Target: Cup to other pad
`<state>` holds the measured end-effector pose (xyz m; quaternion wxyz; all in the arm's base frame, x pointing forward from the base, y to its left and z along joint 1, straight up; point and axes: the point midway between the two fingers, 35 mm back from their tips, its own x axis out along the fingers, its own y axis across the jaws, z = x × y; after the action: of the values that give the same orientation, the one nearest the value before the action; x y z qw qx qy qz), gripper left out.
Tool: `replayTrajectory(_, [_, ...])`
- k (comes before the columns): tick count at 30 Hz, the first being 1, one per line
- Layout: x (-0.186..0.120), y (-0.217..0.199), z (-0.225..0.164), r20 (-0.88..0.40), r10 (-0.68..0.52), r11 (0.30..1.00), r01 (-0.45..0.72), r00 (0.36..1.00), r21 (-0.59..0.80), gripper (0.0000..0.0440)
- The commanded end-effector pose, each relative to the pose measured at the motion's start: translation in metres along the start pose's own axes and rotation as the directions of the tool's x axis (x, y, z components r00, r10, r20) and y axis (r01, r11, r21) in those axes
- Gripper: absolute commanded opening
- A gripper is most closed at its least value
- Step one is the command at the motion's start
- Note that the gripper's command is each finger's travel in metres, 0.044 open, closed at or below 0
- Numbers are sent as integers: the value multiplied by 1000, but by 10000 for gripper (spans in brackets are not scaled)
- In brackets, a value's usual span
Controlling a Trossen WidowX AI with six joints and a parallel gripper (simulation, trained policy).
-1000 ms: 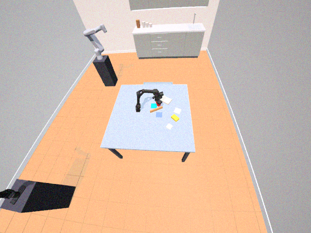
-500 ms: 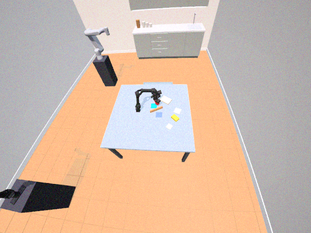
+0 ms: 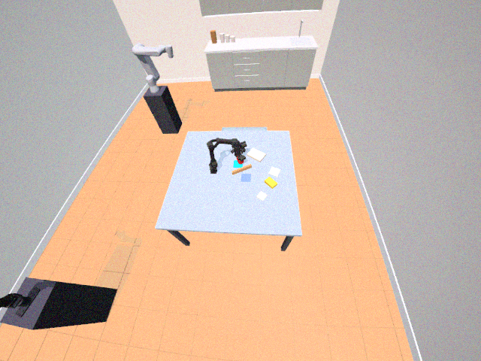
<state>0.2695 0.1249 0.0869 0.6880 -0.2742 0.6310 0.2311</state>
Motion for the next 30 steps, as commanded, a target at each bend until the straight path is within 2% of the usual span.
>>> replayTrajectory(1, [4,4,-4,5,-6,1000,6,1000,5,0])
replayTrajectory(18, [25,16,-16,26,-17,1000,16,1000,18,47])
replayTrajectory(22, [18,14,-11,74,-14,1000,13,997,25,117])
replayTrajectory(30, [5,17,-12,134,4,1000,-8,991,23,145])
